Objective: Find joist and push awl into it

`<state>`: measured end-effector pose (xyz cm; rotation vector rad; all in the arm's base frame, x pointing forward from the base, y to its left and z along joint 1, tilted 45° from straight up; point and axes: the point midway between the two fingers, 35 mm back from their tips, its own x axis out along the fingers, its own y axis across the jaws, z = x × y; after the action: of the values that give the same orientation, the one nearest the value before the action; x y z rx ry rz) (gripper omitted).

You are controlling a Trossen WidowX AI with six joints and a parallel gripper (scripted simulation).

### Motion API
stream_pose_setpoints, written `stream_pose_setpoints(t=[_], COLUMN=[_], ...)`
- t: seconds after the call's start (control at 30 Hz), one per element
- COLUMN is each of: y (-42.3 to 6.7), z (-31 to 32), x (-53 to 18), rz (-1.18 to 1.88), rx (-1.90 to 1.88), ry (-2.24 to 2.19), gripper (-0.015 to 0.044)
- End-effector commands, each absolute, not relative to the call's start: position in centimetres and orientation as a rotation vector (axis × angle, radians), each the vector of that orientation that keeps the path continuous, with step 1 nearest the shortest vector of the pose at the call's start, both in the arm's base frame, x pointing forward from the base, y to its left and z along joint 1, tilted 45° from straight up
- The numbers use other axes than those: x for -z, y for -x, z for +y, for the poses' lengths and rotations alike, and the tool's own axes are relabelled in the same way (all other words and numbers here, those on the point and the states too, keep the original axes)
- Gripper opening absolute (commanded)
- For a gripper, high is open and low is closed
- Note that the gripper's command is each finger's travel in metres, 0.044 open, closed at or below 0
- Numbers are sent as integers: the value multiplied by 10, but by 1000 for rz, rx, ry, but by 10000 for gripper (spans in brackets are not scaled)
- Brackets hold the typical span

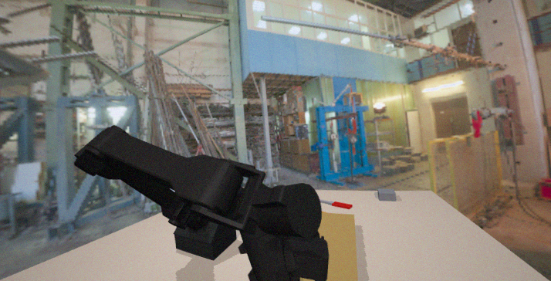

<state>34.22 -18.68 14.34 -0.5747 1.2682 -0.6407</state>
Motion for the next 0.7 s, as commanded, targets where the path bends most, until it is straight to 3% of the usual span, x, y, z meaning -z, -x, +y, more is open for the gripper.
stream_pose_setpoints(t=[0.0, 0.67], y=[-339, -349], z=[-192, -161], x=[-149, -175], rz=[1267, 1271], rx=[647, 640], ry=[573, 567], gripper=[0, 0])
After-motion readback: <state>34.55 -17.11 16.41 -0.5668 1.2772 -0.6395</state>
